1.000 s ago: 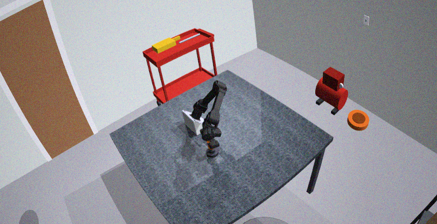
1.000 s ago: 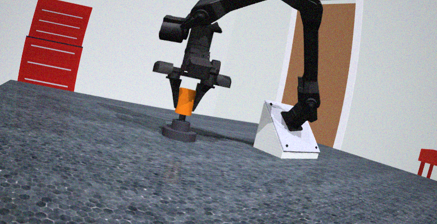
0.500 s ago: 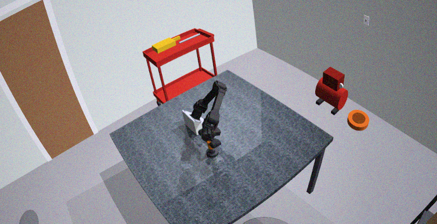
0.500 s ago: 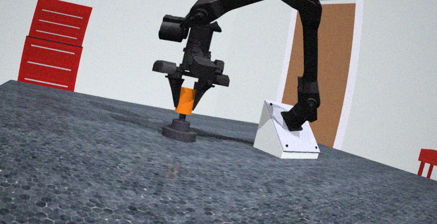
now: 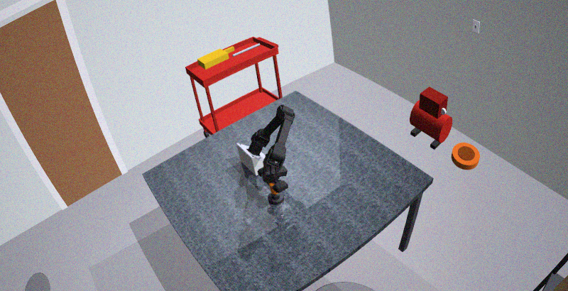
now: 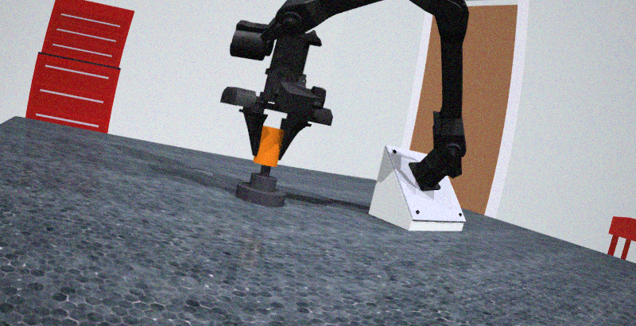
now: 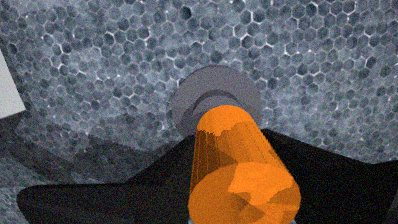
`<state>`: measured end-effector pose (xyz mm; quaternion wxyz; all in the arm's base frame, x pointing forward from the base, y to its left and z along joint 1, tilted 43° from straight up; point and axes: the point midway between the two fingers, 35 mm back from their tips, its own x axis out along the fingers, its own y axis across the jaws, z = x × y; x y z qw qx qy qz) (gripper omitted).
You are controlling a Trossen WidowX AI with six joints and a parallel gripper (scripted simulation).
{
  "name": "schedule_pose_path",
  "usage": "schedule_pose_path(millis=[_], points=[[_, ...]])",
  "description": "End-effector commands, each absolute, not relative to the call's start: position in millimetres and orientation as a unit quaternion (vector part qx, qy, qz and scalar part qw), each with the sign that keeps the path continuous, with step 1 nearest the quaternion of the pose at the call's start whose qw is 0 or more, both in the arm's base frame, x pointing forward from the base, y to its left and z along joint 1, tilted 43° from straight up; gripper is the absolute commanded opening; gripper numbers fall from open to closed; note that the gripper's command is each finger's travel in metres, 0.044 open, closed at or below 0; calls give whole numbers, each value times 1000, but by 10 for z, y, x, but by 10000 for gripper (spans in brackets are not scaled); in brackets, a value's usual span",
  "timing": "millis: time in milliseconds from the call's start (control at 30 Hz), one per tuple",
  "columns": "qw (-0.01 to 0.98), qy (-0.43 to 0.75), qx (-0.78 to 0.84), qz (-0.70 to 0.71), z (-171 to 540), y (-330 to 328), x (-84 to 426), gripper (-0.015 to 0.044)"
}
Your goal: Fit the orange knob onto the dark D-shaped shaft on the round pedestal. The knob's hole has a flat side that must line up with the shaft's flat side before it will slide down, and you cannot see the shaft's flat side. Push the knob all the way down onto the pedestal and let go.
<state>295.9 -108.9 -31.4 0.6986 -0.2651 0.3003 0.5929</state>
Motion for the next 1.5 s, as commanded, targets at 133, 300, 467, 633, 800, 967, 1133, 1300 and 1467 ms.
schedule_pose_path(millis=[133, 300, 467, 633, 800, 967, 1133, 1300, 1467], points=[[698, 298, -268, 594, -327, -1072, 2941, 0], [698, 298, -268, 594, -329, -1069, 2916, 0], [698, 298, -268, 594, -330, -1080, 2918, 0], [698, 298, -268, 594, -325, -1090, 2927, 0], [698, 298, -268, 594, -315, -1100, 2937, 0], [698, 298, -268, 594, -313, -1104, 2959, 0], [698, 298, -268, 594, -310, -1097, 2964, 0], [698, 298, -268, 594, -314, -1087, 2953, 0], [698, 298, -268, 594, -325, -1076, 2943, 0]])
